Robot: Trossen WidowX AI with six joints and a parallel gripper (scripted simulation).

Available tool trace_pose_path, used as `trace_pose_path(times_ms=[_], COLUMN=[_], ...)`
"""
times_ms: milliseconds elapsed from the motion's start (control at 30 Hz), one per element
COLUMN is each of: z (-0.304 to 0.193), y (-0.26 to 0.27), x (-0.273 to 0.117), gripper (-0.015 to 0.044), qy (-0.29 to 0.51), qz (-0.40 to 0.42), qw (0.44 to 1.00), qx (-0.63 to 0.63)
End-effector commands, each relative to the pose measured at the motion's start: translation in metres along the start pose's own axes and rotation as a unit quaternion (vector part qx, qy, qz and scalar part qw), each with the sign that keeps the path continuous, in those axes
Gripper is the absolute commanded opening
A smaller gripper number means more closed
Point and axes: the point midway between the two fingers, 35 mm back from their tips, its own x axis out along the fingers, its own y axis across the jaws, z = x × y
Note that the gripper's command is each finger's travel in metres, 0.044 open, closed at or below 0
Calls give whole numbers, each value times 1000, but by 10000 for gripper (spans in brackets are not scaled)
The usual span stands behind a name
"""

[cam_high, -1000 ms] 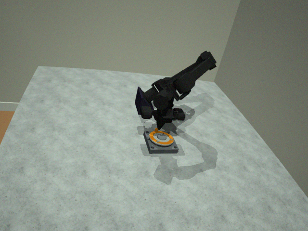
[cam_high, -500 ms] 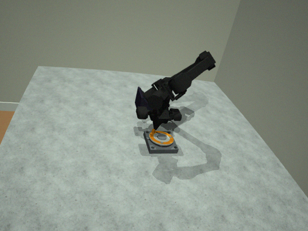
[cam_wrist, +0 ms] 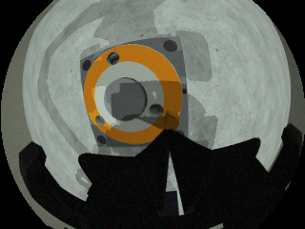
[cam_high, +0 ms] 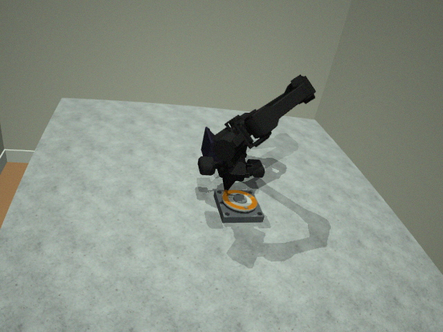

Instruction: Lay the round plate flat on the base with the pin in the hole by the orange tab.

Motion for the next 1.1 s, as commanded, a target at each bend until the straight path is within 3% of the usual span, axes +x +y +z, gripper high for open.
trace_pose_path(times_ms=[0, 867, 1067], z=[6, 23, 23], y=[-5, -12, -12], x=[-1, -2, -26], gripper=[0, 0, 0], qy=[-1, -1, -1], qz=[-2, -2, -3], qw=[1000, 1000, 1000], qx=[-3, -4, -4])
